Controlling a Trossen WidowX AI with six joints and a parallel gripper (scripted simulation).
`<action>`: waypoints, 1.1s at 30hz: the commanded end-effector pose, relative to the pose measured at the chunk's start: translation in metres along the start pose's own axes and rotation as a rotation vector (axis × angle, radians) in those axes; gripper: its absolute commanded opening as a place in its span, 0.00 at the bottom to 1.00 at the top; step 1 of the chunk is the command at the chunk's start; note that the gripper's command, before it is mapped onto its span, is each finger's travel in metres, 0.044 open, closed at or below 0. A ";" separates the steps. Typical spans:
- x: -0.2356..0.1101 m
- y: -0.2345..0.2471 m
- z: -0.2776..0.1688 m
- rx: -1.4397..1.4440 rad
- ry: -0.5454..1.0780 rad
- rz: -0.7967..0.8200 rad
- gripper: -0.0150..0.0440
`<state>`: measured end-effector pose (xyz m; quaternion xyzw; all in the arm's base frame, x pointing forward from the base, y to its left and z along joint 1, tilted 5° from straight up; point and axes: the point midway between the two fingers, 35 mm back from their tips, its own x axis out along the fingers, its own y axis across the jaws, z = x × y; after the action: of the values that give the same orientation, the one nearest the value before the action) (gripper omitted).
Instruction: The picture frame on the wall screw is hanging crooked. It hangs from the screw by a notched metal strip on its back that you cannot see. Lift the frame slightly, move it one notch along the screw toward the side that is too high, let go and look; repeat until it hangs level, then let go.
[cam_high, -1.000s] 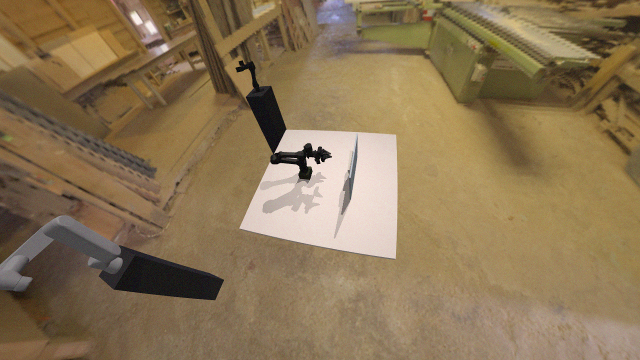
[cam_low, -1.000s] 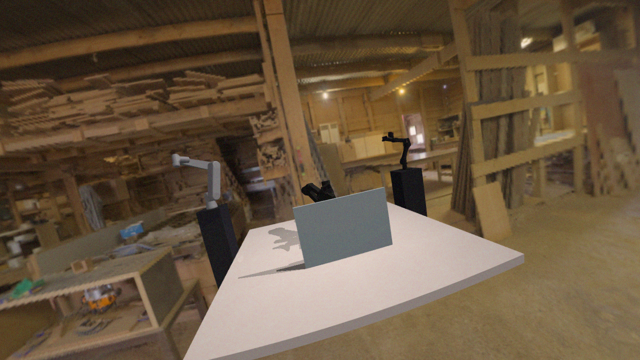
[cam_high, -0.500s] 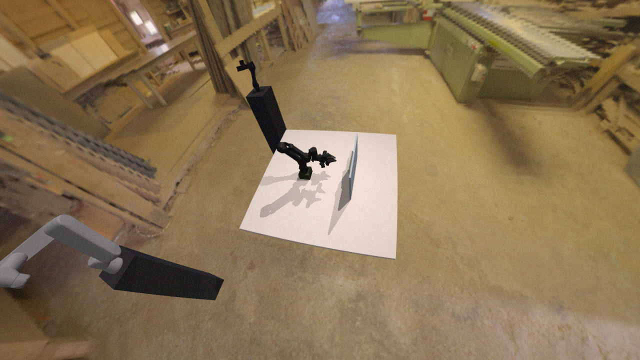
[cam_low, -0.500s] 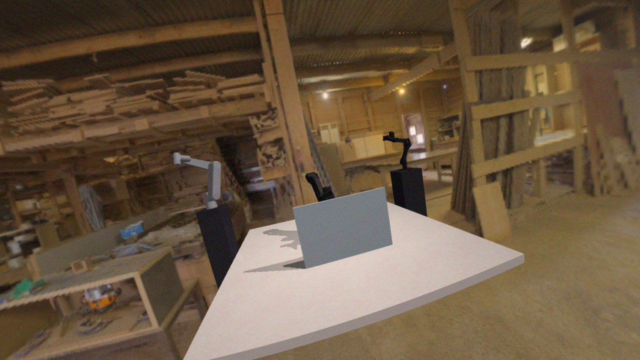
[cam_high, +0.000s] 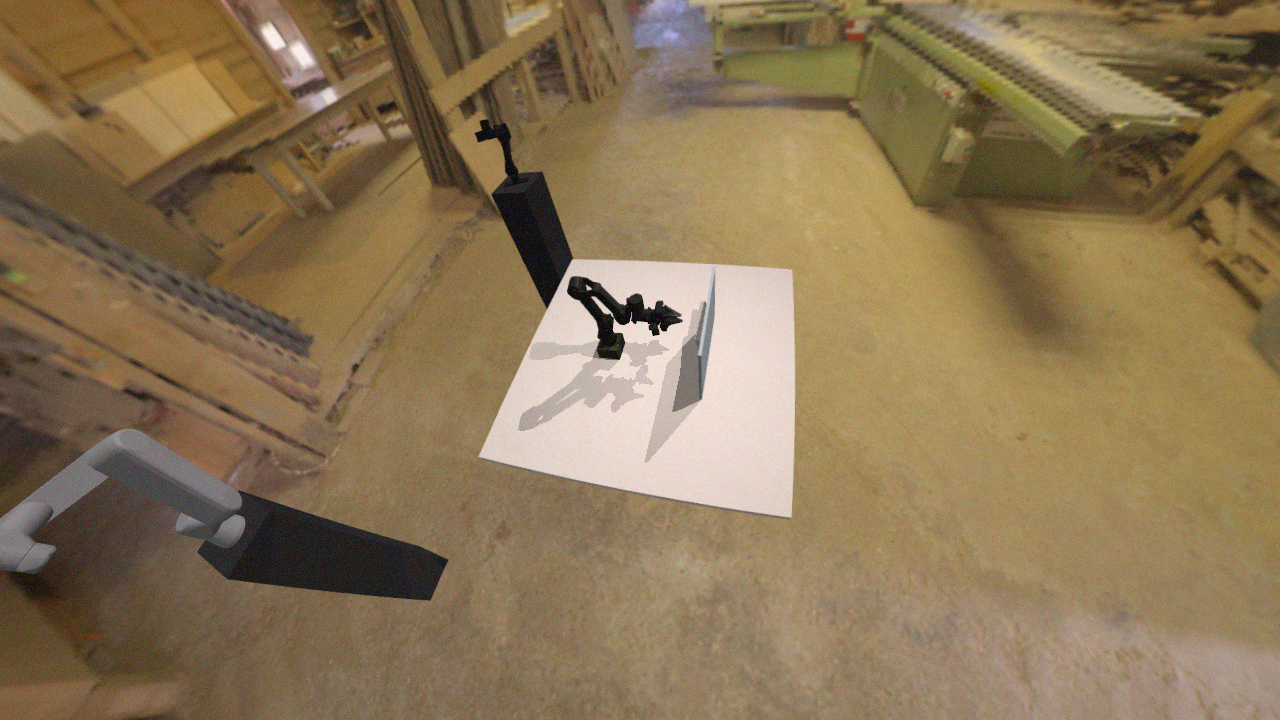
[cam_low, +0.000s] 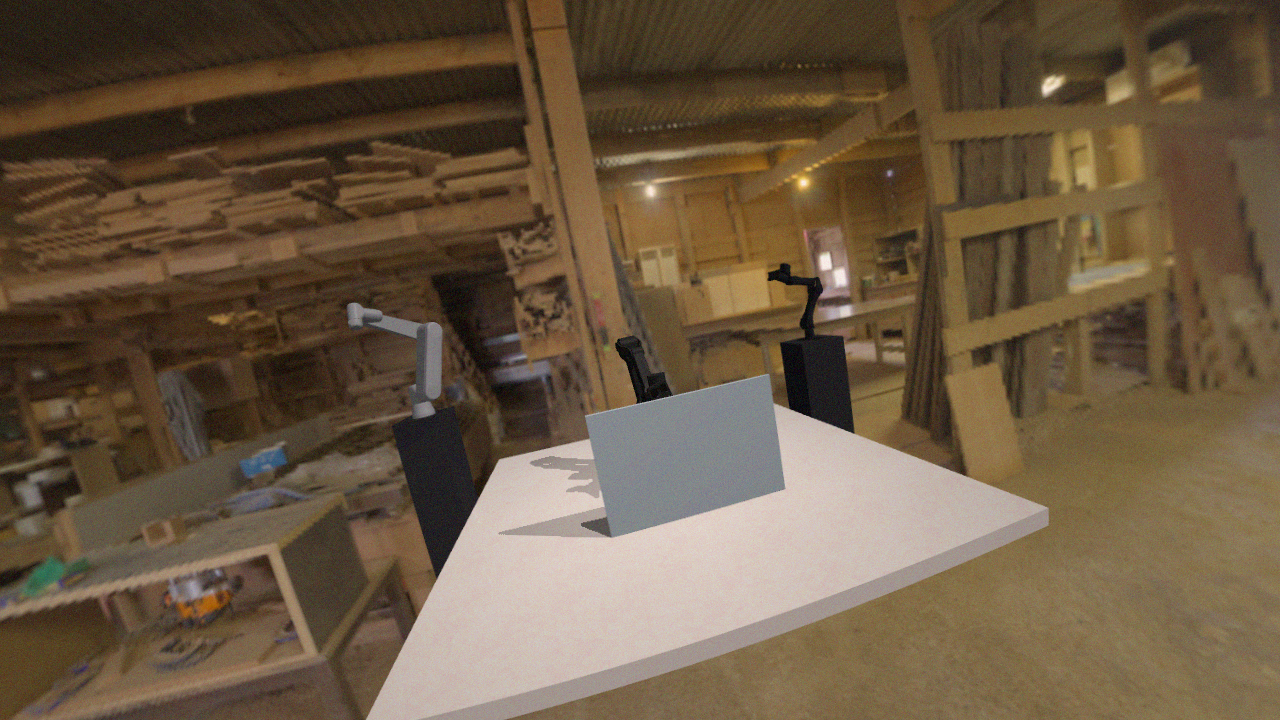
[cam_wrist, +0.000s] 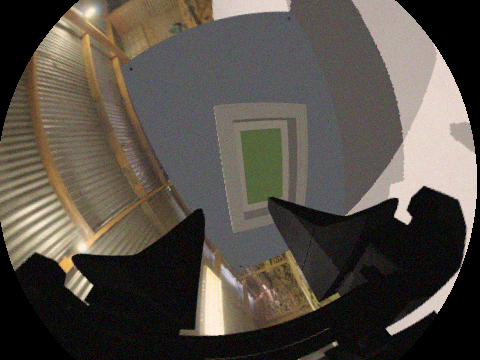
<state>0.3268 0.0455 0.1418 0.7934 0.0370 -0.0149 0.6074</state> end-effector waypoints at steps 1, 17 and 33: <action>0.027 0.000 0.001 -0.003 0.003 0.008 0.69; 0.038 -0.003 0.002 -0.003 0.003 0.009 0.69; 0.055 -0.002 0.002 -0.003 0.004 0.010 0.69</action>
<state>0.3758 0.0458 0.1333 0.7934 0.0358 -0.0147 0.6075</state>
